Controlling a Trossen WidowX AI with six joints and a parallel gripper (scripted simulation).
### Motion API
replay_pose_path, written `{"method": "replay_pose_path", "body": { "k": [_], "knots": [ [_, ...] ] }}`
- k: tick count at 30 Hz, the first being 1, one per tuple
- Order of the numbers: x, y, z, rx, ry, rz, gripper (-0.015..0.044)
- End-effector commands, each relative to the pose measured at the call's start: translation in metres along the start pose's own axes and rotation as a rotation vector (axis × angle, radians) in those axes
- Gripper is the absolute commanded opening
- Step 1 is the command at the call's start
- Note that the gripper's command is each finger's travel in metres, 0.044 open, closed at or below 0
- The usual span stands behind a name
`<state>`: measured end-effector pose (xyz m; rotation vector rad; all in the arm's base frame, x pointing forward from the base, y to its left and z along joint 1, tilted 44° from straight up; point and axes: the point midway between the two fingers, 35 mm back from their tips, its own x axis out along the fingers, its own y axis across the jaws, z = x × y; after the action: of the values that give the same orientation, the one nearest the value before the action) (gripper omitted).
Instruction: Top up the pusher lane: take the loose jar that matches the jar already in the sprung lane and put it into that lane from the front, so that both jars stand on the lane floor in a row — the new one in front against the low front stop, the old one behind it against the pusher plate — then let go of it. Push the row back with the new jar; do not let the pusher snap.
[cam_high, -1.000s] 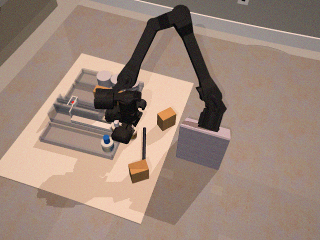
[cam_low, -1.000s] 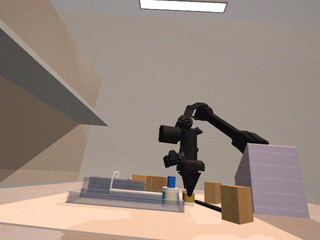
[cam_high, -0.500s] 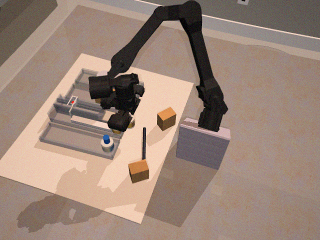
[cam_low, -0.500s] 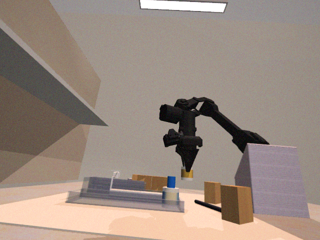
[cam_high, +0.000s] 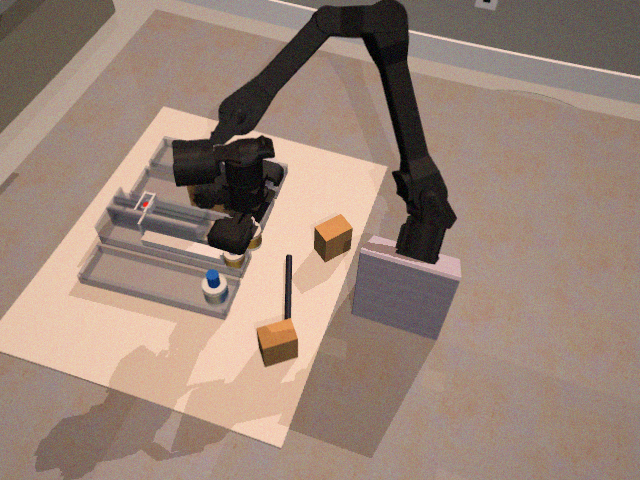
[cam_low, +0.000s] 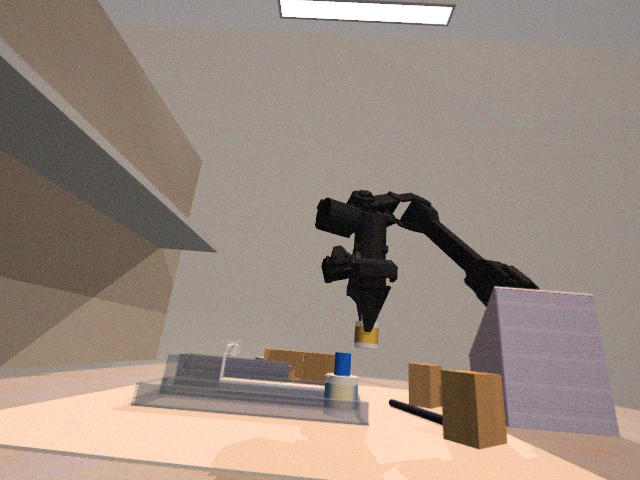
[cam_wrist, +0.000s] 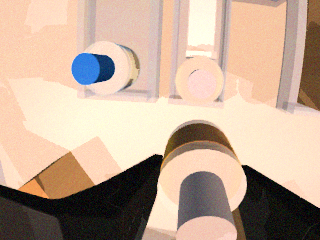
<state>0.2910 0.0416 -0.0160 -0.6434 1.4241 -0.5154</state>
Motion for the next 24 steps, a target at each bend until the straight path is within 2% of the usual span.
{"method": "replay_pose_path", "body": {
  "k": [1,15,24],
  "knots": [
    [0.028,-0.001,-0.005,-0.04,0.012,-0.012,0.0],
    [0.059,-0.002,-0.005,-0.049,0.012,-0.014,0.0],
    [0.06,-0.002,-0.004,-0.049,0.012,-0.014,0.0]
  ]
}}
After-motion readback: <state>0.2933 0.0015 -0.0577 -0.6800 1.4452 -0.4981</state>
